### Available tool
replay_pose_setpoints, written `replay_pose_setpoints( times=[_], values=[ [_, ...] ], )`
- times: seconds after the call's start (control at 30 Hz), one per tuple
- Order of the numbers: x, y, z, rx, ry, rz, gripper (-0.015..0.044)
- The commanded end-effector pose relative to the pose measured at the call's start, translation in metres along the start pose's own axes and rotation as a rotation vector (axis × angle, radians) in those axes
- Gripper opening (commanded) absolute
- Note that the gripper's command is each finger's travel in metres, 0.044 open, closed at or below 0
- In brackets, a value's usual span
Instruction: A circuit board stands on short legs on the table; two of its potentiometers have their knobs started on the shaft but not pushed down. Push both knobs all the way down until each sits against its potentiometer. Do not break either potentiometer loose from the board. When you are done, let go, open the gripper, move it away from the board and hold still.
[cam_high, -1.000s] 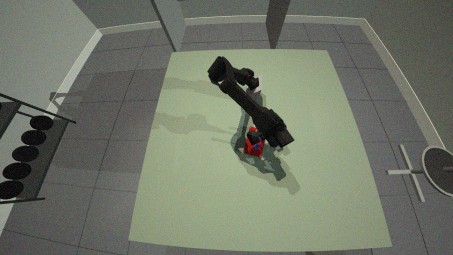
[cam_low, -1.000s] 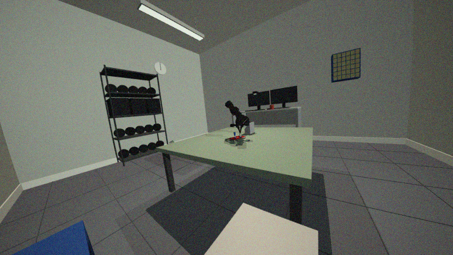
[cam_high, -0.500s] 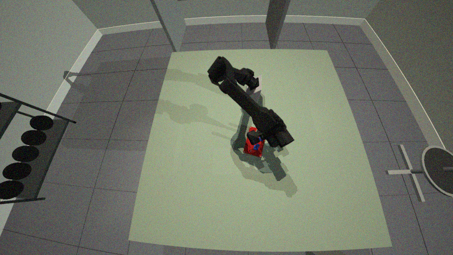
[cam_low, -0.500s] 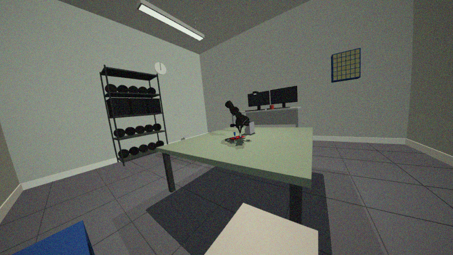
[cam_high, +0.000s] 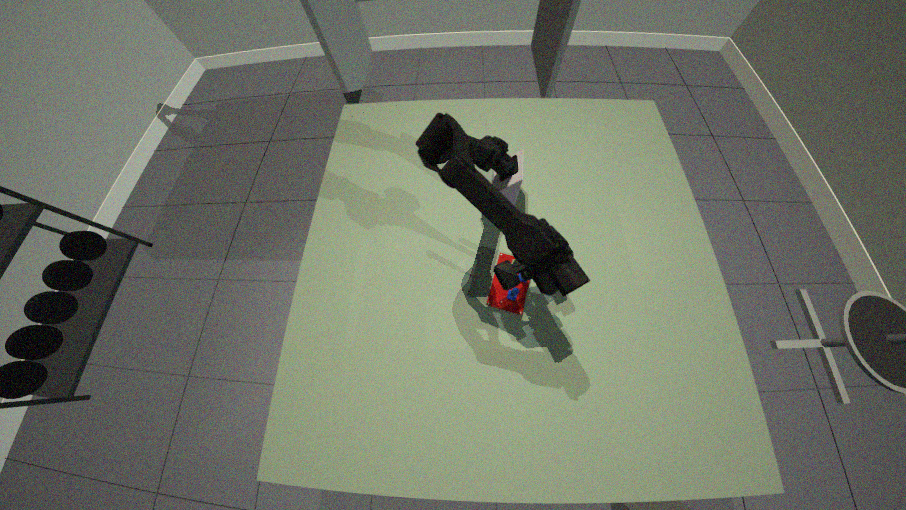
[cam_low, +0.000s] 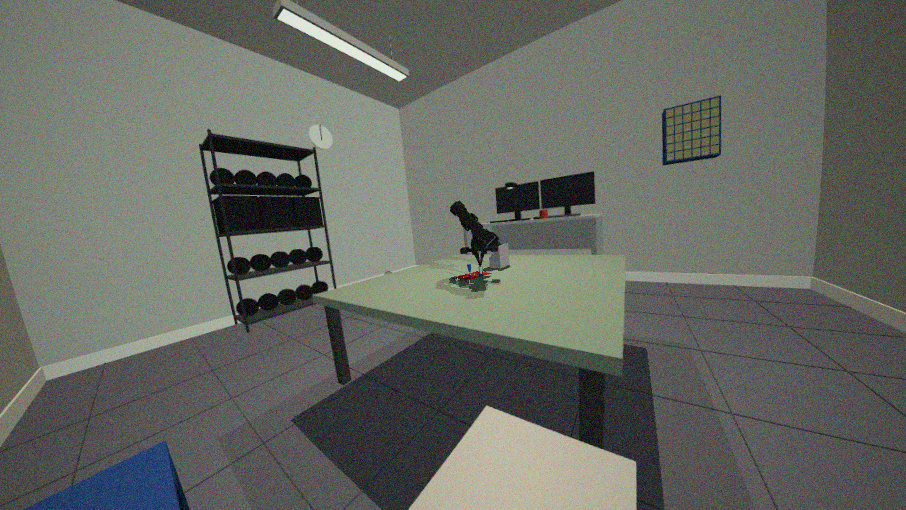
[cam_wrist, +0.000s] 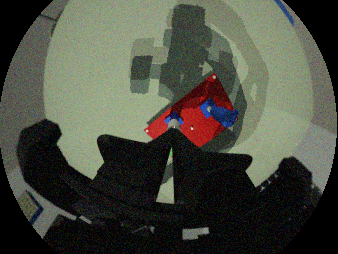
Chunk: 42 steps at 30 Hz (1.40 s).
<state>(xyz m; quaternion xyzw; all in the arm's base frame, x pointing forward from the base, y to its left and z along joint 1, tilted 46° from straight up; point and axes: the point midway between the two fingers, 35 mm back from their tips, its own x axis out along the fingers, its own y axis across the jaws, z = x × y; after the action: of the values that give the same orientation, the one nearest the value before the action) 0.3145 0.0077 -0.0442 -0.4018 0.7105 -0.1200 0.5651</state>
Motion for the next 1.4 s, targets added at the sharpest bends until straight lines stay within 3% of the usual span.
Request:
replay_pose_setpoints(
  times=[0.0, 0.47, 0.73, 1.0, 1.37],
  values=[
    [0.002, -0.002, 0.001, 0.019, 0.015, 0.005, 0.0000],
    [-0.019, -0.002, 0.001, 0.019, 0.015, 0.006, 0.0000],
    [-0.013, -0.002, -0.001, 0.012, 0.020, 0.000, 0.0210],
    [-0.025, -0.019, 0.023, 0.166, -0.045, -0.002, 0.0000],
    [-0.042, -0.034, 0.029, 0.530, -0.020, 0.005, 0.0000]
  ],
)
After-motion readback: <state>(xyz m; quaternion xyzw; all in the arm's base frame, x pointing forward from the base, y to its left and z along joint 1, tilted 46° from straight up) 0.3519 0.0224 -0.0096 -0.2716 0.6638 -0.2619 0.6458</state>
